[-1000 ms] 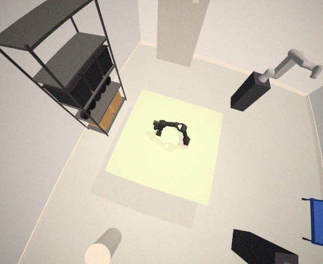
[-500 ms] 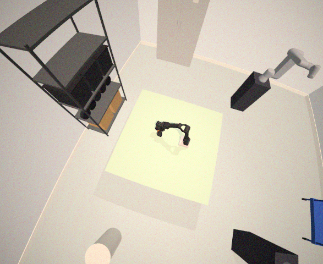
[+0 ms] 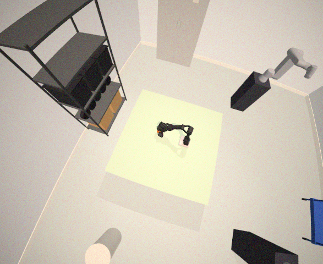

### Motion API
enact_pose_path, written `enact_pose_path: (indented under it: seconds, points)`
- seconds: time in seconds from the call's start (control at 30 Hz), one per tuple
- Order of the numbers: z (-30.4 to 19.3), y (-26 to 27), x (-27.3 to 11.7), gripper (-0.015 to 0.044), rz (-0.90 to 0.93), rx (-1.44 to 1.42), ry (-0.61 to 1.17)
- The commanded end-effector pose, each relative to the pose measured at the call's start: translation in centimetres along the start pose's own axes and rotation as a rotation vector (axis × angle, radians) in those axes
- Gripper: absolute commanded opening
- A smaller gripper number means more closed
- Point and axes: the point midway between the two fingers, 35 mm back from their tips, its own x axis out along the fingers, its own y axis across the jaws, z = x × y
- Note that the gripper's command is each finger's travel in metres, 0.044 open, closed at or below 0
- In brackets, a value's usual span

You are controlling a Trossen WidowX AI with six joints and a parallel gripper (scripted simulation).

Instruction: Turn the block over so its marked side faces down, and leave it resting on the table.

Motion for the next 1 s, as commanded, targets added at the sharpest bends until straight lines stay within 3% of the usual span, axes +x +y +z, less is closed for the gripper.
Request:
enact_pose_path:
  seconds: [0.0,0.97]
  points:
    - [0.2,0.0,-0.3,0.0000,0.003,-0.005,-0.027]
    - [-0.8,-0.1,3.0,0.0000,0.004,0.000,-0.447]
